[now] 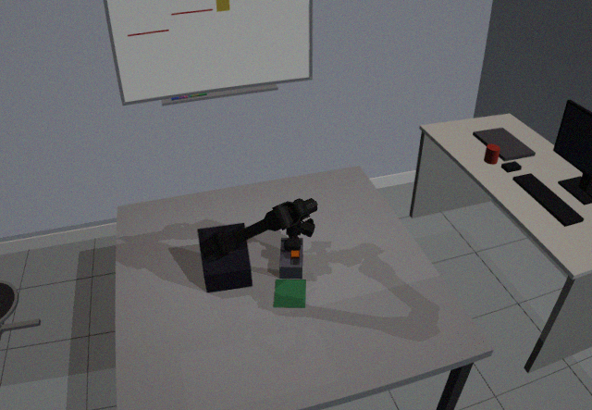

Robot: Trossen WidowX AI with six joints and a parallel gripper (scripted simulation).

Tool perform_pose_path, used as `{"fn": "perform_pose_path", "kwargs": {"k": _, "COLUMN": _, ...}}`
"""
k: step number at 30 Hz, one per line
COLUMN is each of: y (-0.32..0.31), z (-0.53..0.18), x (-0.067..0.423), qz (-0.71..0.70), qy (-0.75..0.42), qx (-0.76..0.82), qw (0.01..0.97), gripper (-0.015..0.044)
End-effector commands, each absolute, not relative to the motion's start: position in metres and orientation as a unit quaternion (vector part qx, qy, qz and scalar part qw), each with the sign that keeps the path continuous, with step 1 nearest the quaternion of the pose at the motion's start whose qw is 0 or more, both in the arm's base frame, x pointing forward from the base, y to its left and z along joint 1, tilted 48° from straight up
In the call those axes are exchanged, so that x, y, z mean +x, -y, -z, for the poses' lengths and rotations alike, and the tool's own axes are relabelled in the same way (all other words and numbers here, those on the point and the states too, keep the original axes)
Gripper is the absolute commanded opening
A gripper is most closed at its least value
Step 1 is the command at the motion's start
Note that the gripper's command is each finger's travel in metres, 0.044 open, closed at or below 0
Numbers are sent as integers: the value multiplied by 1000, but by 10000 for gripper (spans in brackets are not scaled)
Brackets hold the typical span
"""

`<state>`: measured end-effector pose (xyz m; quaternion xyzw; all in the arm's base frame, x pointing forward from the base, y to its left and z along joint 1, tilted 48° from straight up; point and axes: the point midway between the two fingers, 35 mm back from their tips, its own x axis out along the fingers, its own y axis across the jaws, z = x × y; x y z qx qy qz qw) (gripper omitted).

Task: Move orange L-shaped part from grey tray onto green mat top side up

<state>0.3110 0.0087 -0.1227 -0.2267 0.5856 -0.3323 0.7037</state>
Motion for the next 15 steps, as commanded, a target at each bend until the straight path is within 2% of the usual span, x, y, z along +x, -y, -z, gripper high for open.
{"fn": "perform_pose_path", "kwargs": {"k": 1, "y": -6, "z": 125, "x": 307, "qz": 332, "qy": -588, "qx": -233, "qw": 700, "gripper": 180}}
{"fn": "perform_pose_path", "kwargs": {"k": 15, "y": -8, "z": 124, "x": 310, "qz": 332, "qy": -587, "qx": -228, "qw": 703, "gripper": 180}}
